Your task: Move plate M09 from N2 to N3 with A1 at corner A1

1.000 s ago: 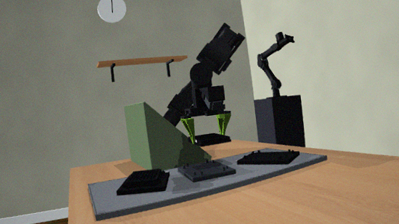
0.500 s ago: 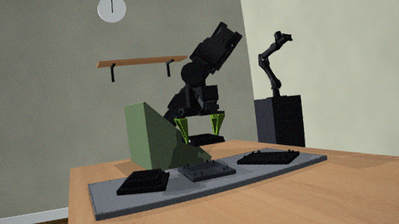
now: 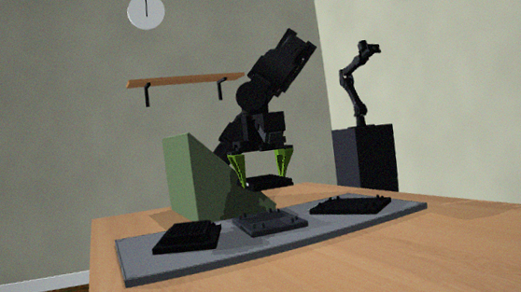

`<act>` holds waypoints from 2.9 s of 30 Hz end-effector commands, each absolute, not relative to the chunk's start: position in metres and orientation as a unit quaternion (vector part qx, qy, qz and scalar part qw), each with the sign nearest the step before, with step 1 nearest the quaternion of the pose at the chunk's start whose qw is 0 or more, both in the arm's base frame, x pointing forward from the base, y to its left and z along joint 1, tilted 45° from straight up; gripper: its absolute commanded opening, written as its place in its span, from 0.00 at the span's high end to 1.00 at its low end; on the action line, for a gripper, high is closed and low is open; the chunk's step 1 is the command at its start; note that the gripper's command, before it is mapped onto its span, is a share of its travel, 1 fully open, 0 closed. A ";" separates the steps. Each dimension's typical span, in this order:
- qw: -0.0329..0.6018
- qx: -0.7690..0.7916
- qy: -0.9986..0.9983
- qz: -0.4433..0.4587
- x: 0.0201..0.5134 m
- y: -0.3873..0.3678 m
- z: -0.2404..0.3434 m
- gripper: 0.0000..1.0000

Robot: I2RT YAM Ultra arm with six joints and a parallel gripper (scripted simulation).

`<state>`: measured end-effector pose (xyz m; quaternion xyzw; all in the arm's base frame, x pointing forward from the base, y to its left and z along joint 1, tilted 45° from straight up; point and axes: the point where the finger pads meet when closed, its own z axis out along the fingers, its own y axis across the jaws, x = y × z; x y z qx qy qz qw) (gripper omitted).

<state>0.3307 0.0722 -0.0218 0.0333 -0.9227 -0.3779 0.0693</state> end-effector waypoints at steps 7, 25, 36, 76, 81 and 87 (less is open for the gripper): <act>0.061 0.024 -0.924 -0.378 0.335 0.063 -0.020 1.00; 0.061 0.024 -0.924 -0.378 0.335 0.062 -0.021 1.00; 0.061 0.024 -0.924 -0.378 0.335 0.062 -0.021 1.00; 0.061 0.024 -0.923 -0.378 0.332 0.094 -0.050 1.00; 0.061 0.024 -0.923 -0.378 0.331 0.099 -0.055 1.00; 0.061 0.024 -0.923 -0.378 0.330 0.107 -0.062 1.00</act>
